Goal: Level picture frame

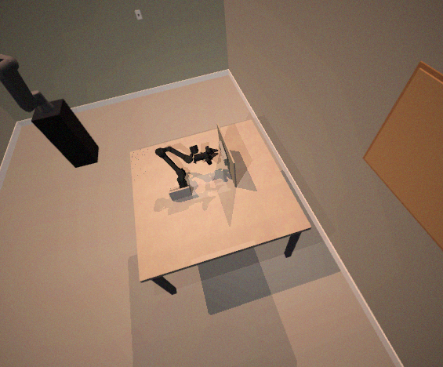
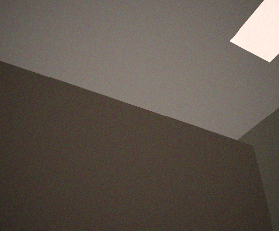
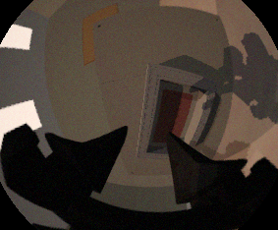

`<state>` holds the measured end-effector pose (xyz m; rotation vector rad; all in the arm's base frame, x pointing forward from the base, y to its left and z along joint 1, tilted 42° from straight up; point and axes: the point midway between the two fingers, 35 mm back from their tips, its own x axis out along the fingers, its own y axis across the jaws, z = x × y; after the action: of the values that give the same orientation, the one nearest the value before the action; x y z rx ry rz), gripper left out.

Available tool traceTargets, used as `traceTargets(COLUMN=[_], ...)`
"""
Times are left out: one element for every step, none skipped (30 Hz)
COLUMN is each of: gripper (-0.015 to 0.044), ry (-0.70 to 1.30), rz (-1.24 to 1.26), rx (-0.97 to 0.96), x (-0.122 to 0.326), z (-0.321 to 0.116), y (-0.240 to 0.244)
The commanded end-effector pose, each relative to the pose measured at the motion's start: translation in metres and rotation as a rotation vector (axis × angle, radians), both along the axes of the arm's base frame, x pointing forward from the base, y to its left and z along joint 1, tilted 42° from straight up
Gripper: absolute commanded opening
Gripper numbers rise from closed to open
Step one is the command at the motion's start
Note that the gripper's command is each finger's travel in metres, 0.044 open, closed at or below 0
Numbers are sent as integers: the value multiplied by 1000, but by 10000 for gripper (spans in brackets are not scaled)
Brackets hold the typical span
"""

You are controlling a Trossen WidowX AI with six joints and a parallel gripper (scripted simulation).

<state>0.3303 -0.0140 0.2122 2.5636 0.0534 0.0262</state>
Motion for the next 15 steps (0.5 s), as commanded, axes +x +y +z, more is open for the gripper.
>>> traceTargets(gripper=[260, 260, 260, 260, 260, 260, 260, 260, 260, 260, 260, 260, 260, 260, 260], ry=[-3, -3, -3, -3, -3, -3, -4, -4, -4, -4, -4, -4, -4, -4, -4], rz=[-5, -5, -5, -5, -5, -5, -5, -5, -5, -5, -5, -5, -5, -5, -5], rx=[-3, -3, -3, -3, -3, -3, -3, -3, -3, -3, -3, -3, -3, -3, -3], x=[6, 7, 9, 10, 12, 14, 15, 17, 18, 20, 22, 23, 25, 27, 28], z=[2, 2, 2, 2, 3, 3, 3, 3, 3, 3, 3, 3, 3, 3, 3], y=[-1, -1, -1, -1, 0, 0, 0, 0, 0, 0, 0, 0, 0, 0, 0])
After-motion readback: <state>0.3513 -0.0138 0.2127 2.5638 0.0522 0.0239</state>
